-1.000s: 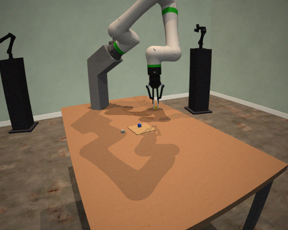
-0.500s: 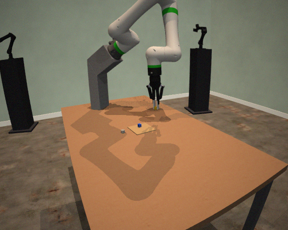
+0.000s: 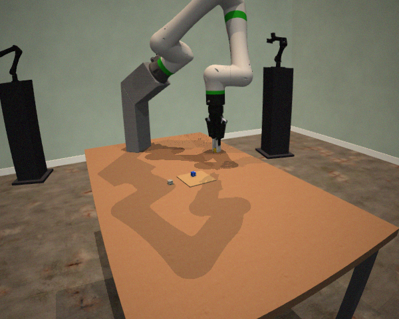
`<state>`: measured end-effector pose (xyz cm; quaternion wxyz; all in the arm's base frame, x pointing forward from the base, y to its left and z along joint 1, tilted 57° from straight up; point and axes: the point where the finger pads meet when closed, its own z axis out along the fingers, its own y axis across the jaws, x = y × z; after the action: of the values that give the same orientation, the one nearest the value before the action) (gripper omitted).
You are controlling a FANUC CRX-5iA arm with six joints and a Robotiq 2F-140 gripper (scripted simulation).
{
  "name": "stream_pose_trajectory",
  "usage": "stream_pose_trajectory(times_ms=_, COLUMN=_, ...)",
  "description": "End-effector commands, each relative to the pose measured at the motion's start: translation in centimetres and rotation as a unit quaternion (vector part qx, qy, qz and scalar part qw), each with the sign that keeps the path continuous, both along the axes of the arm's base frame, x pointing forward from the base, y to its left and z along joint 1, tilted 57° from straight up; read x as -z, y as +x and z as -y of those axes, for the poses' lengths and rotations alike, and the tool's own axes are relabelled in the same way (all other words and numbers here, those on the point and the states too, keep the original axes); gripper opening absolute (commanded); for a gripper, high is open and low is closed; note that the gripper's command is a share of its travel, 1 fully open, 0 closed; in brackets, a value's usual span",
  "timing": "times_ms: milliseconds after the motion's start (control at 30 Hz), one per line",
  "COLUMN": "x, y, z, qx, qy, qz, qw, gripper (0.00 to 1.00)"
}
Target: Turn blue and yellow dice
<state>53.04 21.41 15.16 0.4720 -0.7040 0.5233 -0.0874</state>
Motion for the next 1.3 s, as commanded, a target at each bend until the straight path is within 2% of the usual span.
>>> stream_pose_trajectory(times_ms=0, x=0.6, y=-0.2, z=0.1, qx=-0.008, qy=0.002, qz=-0.012, qw=1.0, gripper=0.09)
stream_pose_trajectory(times_ms=167, x=0.7, y=-0.1, z=0.2, qx=-0.032, qy=0.024, qz=-0.013, qw=0.999, gripper=0.09)
stream_pose_trajectory(times_ms=267, x=0.4, y=0.2, z=0.2, qx=-0.081, qy=0.068, qz=-0.009, qw=0.994, gripper=0.09)
stream_pose_trajectory(times_ms=667, x=0.5, y=0.7, z=0.6, qx=-0.172, qy=0.152, qz=-0.005, qw=0.973, gripper=0.09)
stream_pose_trajectory(times_ms=733, x=0.5, y=0.7, z=0.6, qx=-0.172, qy=0.152, qz=-0.005, qw=0.973, gripper=0.09)
stream_pose_trajectory(times_ms=800, x=0.5, y=0.8, z=0.8, qx=-0.206, qy=0.183, qz=-0.003, qw=0.961, gripper=0.09)
stream_pose_trajectory(times_ms=1100, x=0.9, y=1.2, z=0.9, qx=-0.279, qy=0.243, qz=-0.007, qw=0.929, gripper=0.09)
stream_pose_trajectory(times_ms=1200, x=1.0, y=1.4, z=1.1, qx=-0.314, qy=0.275, qz=-0.008, qw=0.909, gripper=0.09)
stream_pose_trajectory(times_ms=1267, x=1.0, y=1.4, z=1.1, qx=-0.318, qy=0.278, qz=-0.008, qw=0.906, gripper=0.09)
